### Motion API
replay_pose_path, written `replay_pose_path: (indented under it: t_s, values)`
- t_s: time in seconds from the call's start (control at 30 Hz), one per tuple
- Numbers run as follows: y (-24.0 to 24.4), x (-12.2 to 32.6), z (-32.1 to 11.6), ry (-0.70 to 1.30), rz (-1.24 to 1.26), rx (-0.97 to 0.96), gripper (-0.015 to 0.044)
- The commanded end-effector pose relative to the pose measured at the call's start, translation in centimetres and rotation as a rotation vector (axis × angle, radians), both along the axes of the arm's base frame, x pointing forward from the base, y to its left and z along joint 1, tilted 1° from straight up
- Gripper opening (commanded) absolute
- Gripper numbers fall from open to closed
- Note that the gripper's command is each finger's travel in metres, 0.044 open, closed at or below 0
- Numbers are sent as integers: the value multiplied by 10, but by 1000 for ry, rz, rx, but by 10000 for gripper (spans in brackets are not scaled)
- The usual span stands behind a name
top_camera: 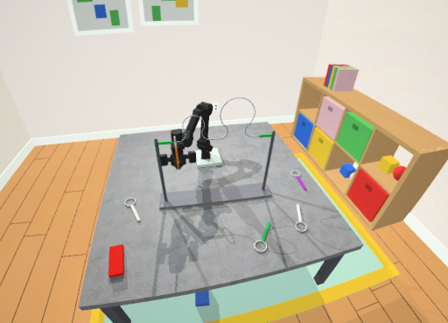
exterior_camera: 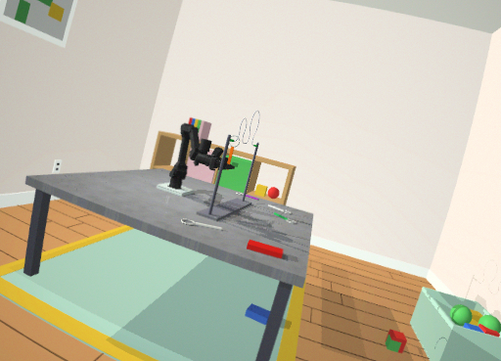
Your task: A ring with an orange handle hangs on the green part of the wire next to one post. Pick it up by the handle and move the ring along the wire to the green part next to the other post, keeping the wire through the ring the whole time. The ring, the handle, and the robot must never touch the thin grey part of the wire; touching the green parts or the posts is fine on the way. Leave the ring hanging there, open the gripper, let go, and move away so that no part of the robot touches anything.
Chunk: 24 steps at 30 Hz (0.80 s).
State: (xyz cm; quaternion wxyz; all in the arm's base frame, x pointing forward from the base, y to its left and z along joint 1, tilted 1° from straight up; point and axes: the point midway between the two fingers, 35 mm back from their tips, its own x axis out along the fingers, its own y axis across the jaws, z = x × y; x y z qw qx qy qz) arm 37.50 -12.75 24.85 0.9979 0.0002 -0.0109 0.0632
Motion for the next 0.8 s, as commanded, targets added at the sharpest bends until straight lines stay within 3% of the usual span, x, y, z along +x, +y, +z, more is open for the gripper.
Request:
replay_pose_path:
  t_s: [0.0,0.77]
  values:
    - [7,-1,0,2,-2,23,-150]
    - [71,-9,11,45,8,362,-150]
